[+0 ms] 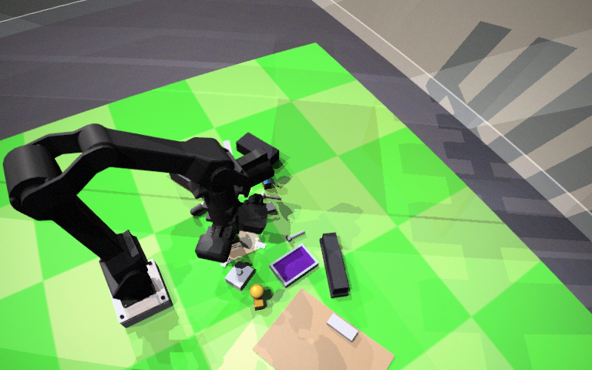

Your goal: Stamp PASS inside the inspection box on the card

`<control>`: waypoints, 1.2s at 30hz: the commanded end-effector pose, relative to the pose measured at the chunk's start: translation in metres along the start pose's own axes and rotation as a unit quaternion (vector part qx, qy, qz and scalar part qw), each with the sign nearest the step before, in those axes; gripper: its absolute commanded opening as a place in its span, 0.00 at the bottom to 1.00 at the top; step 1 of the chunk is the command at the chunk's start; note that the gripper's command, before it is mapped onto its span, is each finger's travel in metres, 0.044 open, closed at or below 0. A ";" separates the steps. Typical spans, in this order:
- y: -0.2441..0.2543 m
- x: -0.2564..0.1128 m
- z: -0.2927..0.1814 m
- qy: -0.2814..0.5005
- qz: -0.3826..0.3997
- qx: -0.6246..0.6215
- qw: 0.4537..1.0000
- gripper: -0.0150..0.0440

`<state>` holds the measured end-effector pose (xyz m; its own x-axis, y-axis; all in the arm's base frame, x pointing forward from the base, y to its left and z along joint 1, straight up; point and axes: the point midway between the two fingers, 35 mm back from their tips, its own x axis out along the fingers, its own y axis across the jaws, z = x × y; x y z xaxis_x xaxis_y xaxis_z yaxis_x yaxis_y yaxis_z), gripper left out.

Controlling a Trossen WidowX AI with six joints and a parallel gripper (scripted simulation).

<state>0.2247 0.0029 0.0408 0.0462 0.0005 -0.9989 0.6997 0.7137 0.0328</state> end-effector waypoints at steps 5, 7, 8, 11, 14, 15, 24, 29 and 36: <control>-0.001 0.007 -0.001 0.000 -0.003 0.002 1.000 0.25; -0.002 0.008 -0.001 0.000 -0.003 0.002 1.000 0.25; -0.002 0.009 -0.001 0.000 -0.003 0.002 1.000 0.25; -0.002 0.009 -0.001 0.000 -0.003 0.002 1.000 0.25; -0.002 0.009 -0.001 0.000 -0.003 0.002 1.000 0.25; -0.002 0.009 -0.001 0.000 -0.003 0.002 1.000 0.25; -0.002 0.011 -0.001 0.000 -0.003 0.002 1.000 0.25; -0.002 0.012 -0.001 0.000 -0.003 0.002 1.000 0.25; -0.002 0.013 -0.001 0.000 -0.003 0.002 1.000 0.25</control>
<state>0.2233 0.0028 0.0290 0.0434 -0.0011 -0.9991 0.6998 0.7137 0.0296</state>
